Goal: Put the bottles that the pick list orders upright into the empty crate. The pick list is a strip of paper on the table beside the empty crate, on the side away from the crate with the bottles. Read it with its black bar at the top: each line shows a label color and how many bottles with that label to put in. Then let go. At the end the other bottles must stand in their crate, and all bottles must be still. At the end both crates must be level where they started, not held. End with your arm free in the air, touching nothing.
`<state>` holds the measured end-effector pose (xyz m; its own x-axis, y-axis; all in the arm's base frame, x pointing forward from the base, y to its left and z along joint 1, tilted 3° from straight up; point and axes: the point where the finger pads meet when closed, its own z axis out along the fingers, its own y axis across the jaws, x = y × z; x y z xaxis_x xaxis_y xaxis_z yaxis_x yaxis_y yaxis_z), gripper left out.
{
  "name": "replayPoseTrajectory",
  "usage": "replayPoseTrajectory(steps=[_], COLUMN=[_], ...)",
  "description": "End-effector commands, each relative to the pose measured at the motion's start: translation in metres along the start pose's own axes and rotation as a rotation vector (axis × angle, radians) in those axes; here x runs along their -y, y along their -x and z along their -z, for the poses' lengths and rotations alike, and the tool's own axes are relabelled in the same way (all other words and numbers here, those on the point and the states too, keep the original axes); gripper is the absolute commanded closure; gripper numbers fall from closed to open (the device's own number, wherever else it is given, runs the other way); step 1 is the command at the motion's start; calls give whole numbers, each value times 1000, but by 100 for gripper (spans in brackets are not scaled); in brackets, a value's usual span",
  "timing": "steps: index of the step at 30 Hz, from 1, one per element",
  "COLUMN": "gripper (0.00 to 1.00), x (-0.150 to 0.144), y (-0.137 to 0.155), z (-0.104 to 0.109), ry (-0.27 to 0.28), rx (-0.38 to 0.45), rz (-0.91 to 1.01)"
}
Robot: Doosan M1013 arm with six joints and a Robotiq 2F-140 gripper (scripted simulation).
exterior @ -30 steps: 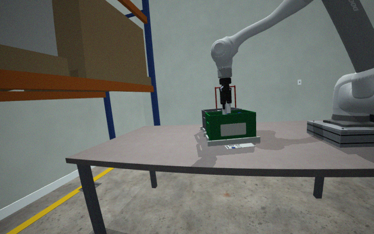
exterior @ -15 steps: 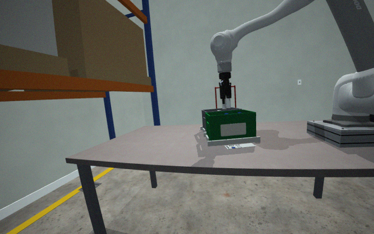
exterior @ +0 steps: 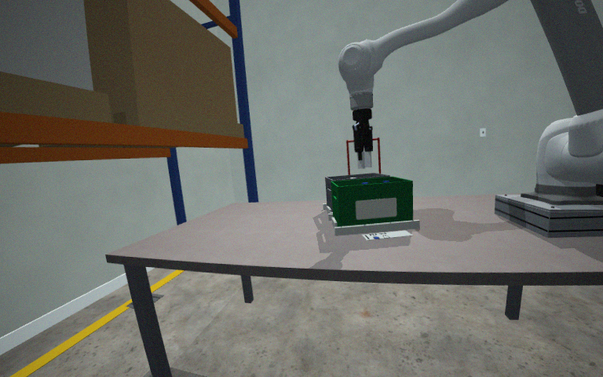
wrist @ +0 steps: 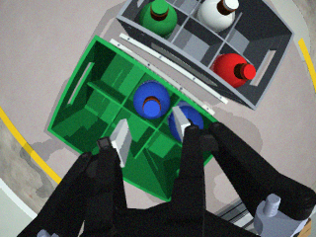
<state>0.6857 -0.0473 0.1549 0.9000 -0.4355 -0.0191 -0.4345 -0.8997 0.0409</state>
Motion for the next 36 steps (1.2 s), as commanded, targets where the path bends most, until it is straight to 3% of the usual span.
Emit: replayPoseTrajectory(steps=[1, 36], gripper=[62, 62], x=[0, -4], y=[0, -6], z=[1, 1], ry=[0, 0], rx=[0, 0], rz=[0, 0])
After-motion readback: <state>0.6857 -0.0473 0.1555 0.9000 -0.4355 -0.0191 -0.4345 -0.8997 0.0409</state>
